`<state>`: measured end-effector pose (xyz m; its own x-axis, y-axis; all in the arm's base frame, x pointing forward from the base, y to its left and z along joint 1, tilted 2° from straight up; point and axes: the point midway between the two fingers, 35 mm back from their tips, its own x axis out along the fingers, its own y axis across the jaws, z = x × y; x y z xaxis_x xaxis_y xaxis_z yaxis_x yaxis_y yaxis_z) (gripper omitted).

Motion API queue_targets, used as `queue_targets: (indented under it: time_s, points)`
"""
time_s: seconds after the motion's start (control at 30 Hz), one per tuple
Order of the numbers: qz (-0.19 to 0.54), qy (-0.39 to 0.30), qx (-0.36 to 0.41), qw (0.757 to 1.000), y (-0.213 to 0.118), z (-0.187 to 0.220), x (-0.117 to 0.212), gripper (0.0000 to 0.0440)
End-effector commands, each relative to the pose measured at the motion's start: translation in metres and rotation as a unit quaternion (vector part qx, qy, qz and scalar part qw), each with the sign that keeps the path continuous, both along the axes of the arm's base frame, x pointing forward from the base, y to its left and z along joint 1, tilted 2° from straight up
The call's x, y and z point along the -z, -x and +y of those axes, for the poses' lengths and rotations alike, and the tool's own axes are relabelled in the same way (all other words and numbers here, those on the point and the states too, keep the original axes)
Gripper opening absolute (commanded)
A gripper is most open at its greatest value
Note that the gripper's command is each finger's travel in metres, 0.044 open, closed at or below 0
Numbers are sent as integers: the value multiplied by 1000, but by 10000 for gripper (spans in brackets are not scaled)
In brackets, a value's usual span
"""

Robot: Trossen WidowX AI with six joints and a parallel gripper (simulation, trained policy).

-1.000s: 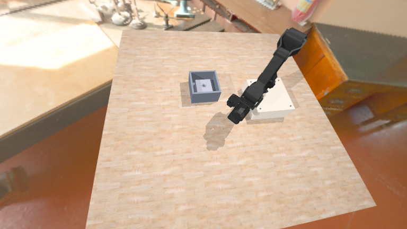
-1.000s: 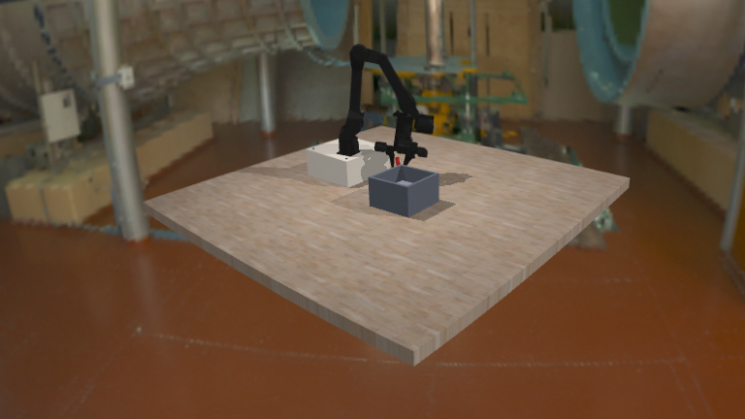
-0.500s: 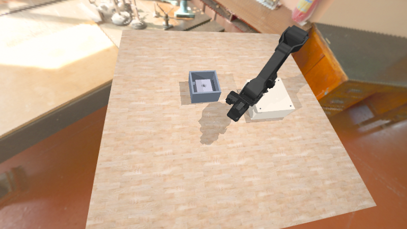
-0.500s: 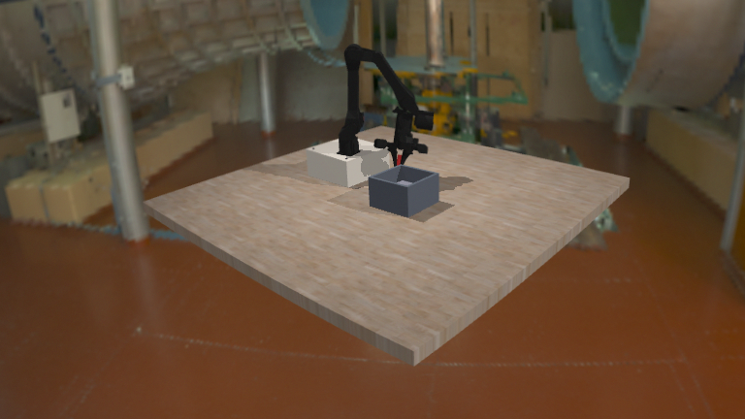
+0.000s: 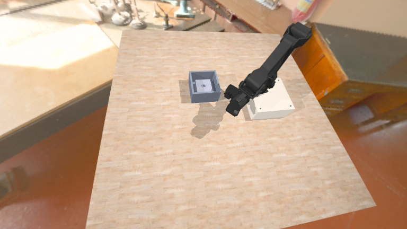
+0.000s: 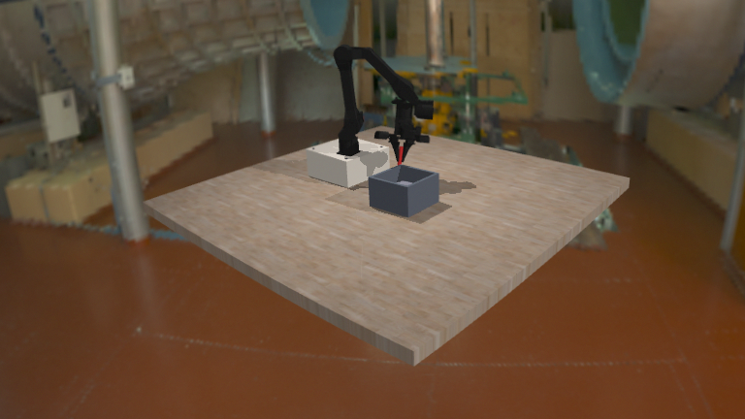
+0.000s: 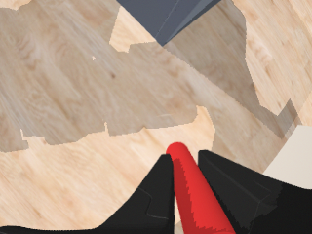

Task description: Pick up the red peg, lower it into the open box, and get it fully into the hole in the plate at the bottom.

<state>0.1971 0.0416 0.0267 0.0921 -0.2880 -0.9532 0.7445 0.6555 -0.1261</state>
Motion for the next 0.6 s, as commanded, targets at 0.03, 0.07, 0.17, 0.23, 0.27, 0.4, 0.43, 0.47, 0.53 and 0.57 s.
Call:
queue_targets:
  time_s: [0.03,0.07,0.17,0.23,0.27,0.4,0.43,0.47,0.53,0.57]
  points:
    - [-10,13,-14,1000,-9,-8,-16,0]
    - [-11,14,-16,1000,-11,-9,-19,0]
    - [-16,19,-21,999,-18,-14,-28,0]
    - [-20,21,-23,999,-23,-17,-34,0]
    - [-21,22,-24,999,-25,-19,-37,0]
    - [-29,25,-26,999,-36,-26,-49,0]
    - [-30,26,-26,999,-39,-28,-52,0]
    - [-32,27,-25,999,-42,-30,-55,0]
    - [-33,28,-24,999,-47,-35,-60,0]
    - [-34,29,-22,999,-49,-37,-62,0]
